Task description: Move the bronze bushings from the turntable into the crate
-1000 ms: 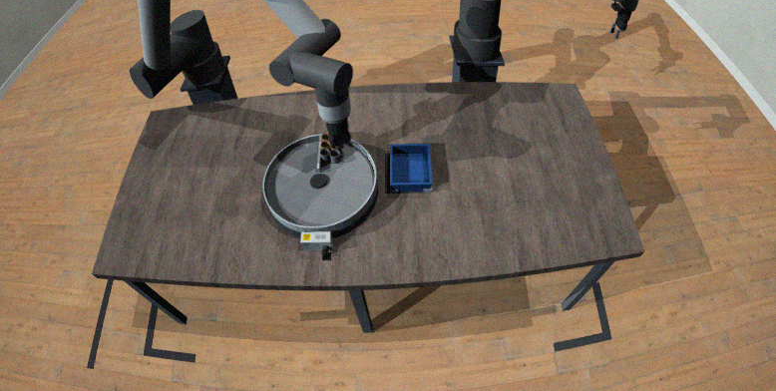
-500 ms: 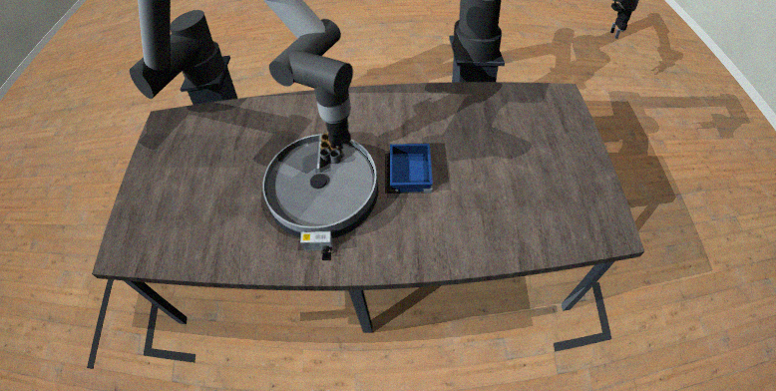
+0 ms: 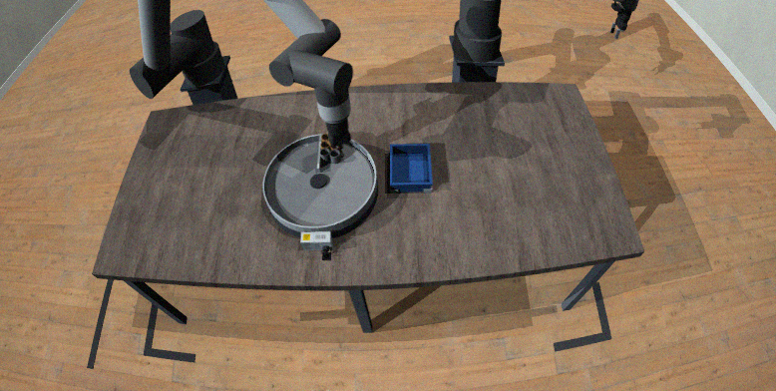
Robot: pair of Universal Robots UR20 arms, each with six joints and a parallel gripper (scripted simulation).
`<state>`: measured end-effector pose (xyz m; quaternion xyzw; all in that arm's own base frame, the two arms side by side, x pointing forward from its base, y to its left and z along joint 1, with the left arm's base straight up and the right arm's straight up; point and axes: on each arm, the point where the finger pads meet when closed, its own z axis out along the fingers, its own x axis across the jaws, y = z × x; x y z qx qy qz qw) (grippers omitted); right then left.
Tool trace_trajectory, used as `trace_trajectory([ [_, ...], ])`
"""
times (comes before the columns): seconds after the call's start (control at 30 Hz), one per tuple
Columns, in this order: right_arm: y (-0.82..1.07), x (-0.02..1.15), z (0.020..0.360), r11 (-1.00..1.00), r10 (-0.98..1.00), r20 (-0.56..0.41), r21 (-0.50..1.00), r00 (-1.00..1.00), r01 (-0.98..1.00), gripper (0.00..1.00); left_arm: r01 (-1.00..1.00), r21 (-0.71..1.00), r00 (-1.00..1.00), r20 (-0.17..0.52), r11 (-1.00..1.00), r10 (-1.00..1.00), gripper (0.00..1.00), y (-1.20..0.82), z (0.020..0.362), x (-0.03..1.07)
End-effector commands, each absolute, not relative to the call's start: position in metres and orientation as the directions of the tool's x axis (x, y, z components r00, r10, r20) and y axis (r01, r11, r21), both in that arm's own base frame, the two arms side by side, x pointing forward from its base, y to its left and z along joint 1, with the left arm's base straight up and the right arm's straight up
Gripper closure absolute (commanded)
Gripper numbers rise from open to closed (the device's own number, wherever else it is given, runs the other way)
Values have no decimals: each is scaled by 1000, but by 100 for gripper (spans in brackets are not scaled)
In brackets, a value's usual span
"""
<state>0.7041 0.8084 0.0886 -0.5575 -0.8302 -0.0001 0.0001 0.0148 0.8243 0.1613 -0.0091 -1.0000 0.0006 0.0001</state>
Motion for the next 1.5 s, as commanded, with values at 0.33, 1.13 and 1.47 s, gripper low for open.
trace_trajectory([
  [0.33,809,704,89,378,926,1,1,-378,926,100,18,0,-1000,0,1000,18,0,825,162,15],
  [1.13,809,704,104,378,926,1,1,-378,926,100,18,0,-1000,0,1000,18,0,825,162,15],
  [1.47,809,704,141,378,926,1,1,-378,926,100,18,0,-1000,0,1000,18,0,825,162,15],
])
